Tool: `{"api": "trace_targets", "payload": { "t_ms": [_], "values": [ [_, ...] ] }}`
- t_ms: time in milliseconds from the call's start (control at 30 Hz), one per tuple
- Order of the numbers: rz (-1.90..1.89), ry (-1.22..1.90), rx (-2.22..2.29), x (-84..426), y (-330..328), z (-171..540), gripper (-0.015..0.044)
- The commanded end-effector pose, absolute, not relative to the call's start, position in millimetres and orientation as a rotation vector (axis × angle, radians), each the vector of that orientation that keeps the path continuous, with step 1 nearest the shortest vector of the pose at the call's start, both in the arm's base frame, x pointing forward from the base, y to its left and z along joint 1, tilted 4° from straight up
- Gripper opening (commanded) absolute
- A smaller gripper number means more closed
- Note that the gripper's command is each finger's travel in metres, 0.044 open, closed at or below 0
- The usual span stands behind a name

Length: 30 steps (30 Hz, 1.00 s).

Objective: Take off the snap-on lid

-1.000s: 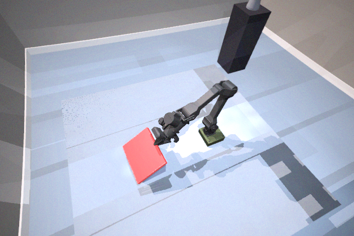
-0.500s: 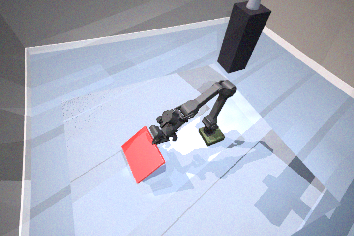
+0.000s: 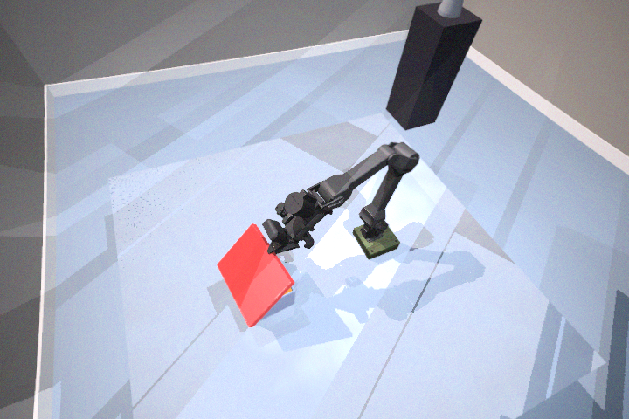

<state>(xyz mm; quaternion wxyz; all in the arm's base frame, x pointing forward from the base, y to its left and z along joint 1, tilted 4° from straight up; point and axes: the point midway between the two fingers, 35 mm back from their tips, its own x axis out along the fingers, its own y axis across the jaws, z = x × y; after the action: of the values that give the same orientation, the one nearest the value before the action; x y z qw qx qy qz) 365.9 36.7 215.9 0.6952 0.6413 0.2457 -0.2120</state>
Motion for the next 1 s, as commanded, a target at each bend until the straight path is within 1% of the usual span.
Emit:
{"api": "trace_targets", "payload": {
  "t_ms": [0,500,967],
  "values": [
    [-0.457,0.532,1.441,369,38,230,0.0000],
    [-0.457,0.532,1.441,367,39,250,0.0000],
    [-0.457,0.532,1.441,365,30,242,0.0000]
  ]
}}
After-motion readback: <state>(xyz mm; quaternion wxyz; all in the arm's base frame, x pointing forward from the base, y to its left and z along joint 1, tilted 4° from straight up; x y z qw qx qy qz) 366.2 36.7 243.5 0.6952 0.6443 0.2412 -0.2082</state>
